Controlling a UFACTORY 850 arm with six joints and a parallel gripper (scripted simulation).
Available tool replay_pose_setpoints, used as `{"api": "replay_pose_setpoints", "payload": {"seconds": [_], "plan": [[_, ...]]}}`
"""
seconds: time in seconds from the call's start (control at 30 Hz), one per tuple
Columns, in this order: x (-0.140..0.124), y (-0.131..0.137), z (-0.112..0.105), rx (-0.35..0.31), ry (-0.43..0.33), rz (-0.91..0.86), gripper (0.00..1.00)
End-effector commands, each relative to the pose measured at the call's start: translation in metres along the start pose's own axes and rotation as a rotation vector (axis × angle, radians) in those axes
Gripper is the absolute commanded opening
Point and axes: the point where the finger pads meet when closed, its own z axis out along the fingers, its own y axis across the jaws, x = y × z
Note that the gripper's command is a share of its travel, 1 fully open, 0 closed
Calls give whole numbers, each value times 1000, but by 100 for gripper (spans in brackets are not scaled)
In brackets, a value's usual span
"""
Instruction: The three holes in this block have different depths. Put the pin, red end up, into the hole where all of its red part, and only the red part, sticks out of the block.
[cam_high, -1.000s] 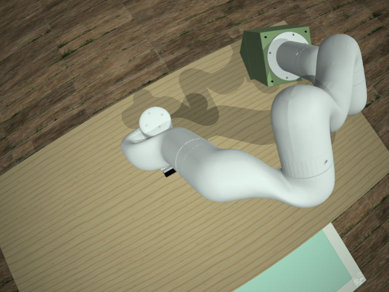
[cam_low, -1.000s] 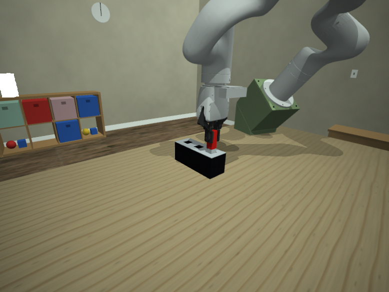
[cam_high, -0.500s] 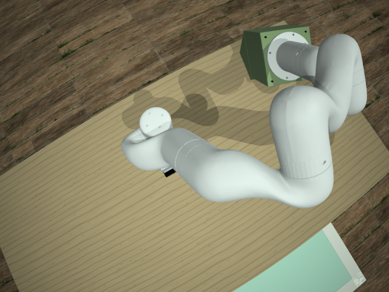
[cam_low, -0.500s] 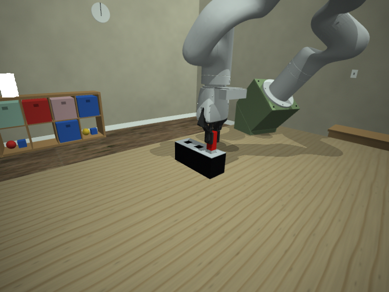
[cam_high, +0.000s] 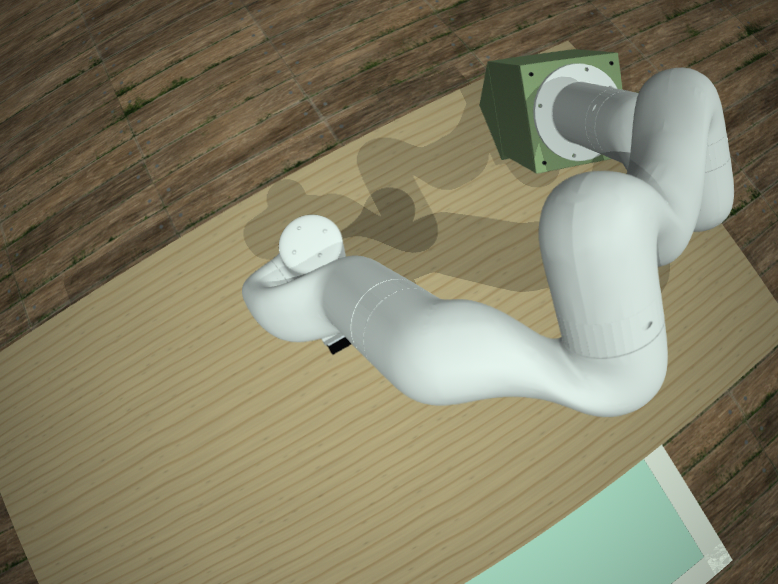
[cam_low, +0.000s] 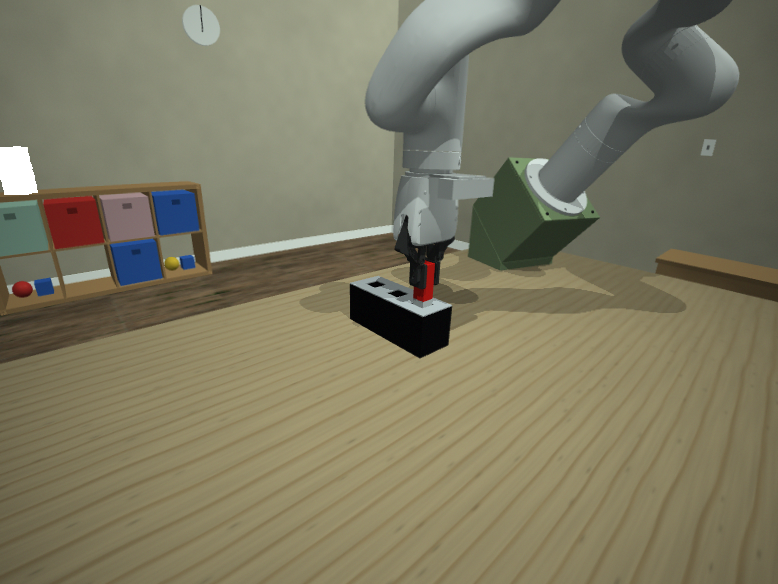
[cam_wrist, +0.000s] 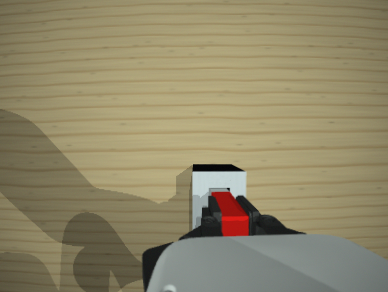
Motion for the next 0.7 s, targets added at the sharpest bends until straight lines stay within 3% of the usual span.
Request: {"api": "replay_pose_setpoints", "payload": {"seconds": [0.0, 0.67], "plan": [[0, 1, -1, -2, 0, 0, 0], [0, 2, 3, -2, 0, 0, 0]]}}
